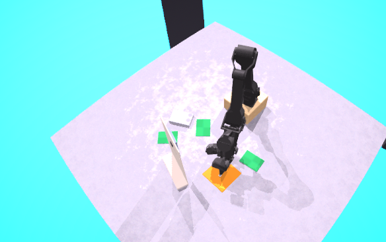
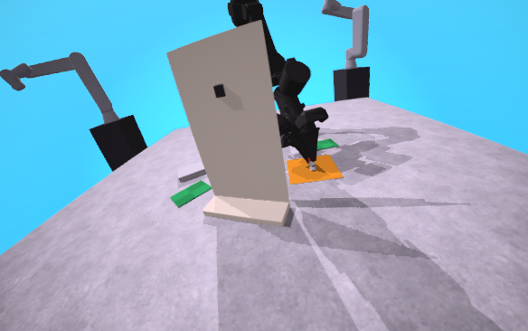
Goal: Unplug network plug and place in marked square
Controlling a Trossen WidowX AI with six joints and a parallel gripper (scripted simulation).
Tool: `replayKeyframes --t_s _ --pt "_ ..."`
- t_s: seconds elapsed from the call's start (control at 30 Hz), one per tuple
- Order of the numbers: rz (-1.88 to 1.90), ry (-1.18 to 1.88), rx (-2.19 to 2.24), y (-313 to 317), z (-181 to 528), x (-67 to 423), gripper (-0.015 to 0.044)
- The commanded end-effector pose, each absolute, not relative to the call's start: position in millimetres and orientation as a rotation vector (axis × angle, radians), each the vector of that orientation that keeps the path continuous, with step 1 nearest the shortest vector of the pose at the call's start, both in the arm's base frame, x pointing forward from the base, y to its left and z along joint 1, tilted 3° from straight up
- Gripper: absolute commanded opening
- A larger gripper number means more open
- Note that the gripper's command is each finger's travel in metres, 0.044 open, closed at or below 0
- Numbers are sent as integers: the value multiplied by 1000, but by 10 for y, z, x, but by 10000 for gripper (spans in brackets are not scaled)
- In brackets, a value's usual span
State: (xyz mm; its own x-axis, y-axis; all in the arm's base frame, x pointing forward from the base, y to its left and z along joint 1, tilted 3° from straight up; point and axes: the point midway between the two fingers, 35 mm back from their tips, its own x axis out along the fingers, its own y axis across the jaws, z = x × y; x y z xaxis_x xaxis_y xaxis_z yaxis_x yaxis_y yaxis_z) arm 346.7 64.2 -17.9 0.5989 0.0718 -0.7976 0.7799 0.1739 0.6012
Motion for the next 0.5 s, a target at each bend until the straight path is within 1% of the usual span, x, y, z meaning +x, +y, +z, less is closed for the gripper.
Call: replayKeyframes --t_s 0.0,0.47 --pt "-591 817 1320 642 -179 3466 156" --pt "-590 818 1319 640 -101 3419 156"
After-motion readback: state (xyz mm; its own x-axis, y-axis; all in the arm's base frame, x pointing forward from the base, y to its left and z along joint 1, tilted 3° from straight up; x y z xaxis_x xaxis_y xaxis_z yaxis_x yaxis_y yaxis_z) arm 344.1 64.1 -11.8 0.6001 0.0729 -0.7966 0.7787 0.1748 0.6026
